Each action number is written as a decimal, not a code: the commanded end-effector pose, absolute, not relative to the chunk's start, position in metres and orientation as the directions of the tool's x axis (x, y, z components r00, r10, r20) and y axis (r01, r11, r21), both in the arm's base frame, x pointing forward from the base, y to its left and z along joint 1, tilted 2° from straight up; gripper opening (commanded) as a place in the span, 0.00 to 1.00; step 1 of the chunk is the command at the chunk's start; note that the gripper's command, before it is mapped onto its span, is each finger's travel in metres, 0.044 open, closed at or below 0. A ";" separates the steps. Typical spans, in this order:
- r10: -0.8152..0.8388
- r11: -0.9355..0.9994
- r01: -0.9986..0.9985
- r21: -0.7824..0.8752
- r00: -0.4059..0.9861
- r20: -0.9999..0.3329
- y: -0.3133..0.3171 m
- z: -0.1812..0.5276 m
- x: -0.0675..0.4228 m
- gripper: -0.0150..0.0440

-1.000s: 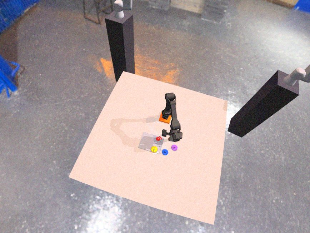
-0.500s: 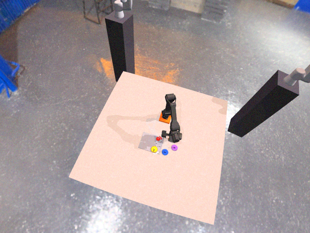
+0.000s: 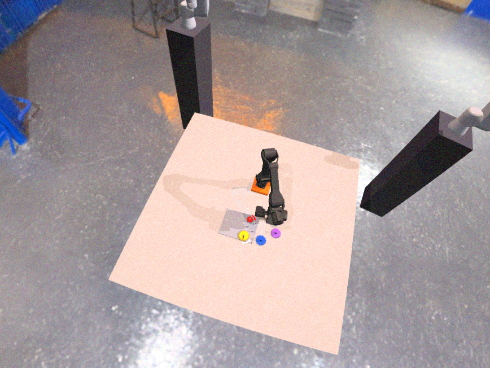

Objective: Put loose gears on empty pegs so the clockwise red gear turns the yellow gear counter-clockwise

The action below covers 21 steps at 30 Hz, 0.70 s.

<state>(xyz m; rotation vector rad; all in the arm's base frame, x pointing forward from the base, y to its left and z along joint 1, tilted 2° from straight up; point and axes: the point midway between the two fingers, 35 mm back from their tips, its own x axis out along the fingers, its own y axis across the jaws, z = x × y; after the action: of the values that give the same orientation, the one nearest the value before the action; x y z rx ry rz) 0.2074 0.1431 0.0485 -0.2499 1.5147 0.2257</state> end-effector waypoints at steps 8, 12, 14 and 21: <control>-0.012 0.955 -0.297 -0.024 0.045 -0.999 0.143 0.048 0.207 0.34; -0.012 0.955 -0.297 -0.024 0.045 -0.999 0.143 0.048 0.207 0.30; -0.012 0.955 -0.297 -0.024 0.045 -0.999 0.143 0.048 0.207 0.28; -0.011 0.954 -0.298 -0.023 0.043 -0.999 0.143 0.050 0.208 0.25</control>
<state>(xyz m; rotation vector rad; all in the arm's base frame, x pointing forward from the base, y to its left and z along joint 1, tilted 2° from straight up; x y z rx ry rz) 0.2073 0.1431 0.0484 -0.2495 1.5156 0.2258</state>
